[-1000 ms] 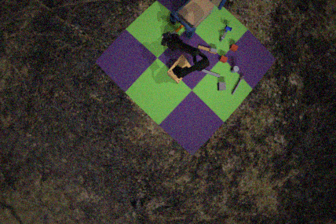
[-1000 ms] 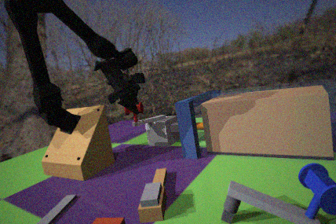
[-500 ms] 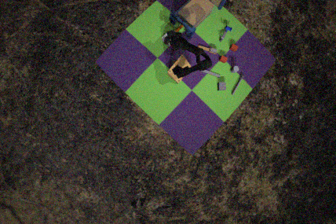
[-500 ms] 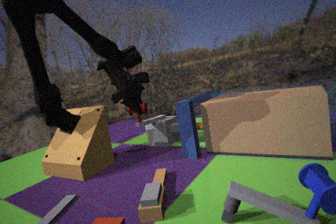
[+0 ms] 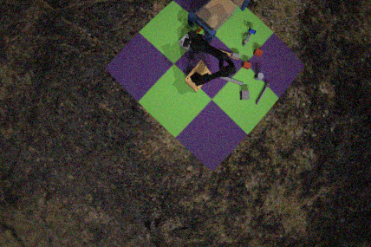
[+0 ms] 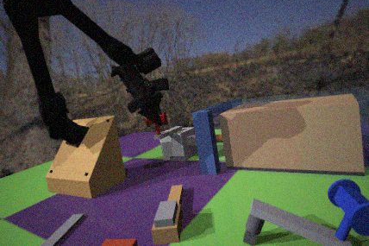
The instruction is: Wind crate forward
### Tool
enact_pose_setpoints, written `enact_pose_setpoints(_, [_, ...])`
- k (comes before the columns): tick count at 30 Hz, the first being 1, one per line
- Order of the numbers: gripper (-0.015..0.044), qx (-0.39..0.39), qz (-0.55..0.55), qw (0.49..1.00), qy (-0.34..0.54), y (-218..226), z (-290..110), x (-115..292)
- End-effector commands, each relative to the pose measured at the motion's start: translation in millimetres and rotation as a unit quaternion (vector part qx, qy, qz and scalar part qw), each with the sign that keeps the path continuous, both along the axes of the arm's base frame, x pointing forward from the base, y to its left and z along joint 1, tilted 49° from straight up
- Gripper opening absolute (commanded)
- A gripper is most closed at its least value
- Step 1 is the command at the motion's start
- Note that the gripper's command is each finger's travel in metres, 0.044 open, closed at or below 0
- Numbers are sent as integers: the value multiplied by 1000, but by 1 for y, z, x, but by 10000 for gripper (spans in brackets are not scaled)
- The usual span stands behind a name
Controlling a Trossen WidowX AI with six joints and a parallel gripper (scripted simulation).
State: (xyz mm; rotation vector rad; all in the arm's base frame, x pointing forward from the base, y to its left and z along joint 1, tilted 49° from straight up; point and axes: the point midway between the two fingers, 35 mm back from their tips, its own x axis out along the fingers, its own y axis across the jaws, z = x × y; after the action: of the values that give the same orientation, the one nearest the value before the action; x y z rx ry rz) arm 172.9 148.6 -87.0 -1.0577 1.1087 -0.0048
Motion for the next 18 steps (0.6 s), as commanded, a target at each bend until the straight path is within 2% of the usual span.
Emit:
enact_pose_setpoints(1, [0,5,-8,1000,-15,3,0,16])
enact_pose_setpoints(18, [0,5,-8,1000,-16,13,-5,41])
